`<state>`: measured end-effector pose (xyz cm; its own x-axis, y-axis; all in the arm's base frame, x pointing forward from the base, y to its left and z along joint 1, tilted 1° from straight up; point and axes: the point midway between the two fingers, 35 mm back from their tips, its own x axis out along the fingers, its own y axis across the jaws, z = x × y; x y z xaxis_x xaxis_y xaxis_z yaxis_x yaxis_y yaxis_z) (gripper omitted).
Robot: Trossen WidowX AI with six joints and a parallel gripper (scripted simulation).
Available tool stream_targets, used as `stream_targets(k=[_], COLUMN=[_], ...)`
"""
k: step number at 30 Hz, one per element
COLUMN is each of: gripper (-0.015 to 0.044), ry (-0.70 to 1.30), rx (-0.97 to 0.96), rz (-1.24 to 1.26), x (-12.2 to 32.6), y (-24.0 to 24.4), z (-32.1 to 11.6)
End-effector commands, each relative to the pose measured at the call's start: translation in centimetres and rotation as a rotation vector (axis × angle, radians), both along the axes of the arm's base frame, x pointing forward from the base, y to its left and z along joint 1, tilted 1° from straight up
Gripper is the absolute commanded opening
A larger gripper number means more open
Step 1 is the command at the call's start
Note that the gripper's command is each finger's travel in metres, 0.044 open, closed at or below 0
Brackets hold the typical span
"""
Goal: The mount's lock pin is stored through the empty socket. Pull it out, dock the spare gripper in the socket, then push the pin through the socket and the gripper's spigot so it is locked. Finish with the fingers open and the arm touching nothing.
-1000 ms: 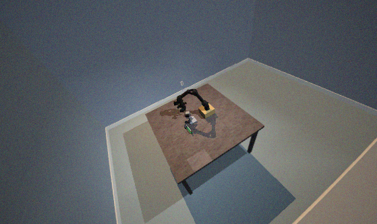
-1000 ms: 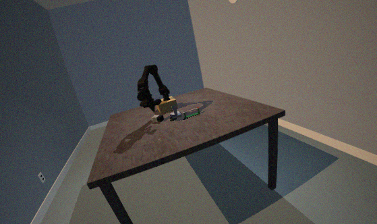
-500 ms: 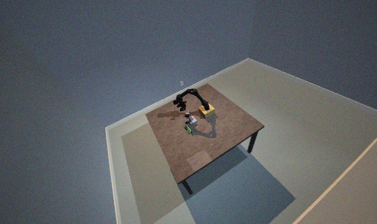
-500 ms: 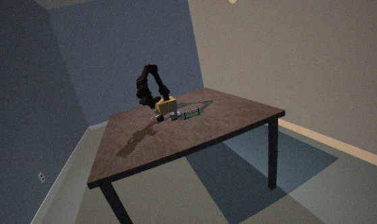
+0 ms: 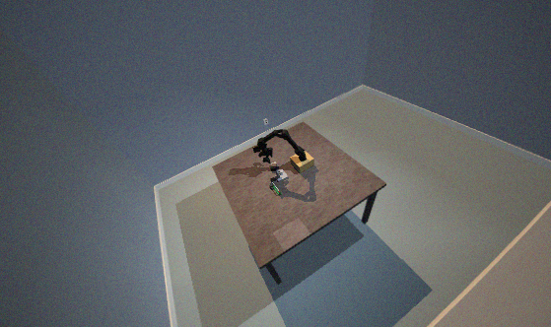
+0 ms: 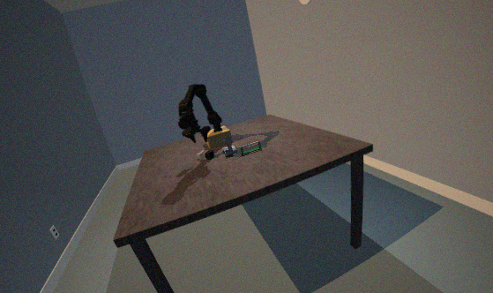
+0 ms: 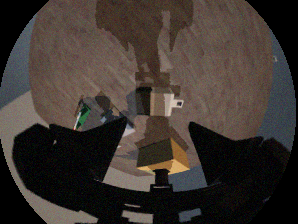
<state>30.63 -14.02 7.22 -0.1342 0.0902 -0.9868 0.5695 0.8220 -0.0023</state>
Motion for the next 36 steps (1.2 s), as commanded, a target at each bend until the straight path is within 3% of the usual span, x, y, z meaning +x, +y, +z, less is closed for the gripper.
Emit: stream_targets(k=[1,8,12,25,36], gripper=[0.0440,0.0440,0.0440,0.0440,0.0440], ry=[-0.004,-0.005,0.004,0.364,0.373], rx=[-0.002,-0.002,-0.015,-0.129,-0.129], rz=[0.000,0.000,0.082,1.559,1.579], x=[0.1,-0.2,-0.2,-1.8,-1.6], y=[0.0,0.1,0.1,1.6,1.6], z=[0.9,5.7,4.8,1.2,0.3])
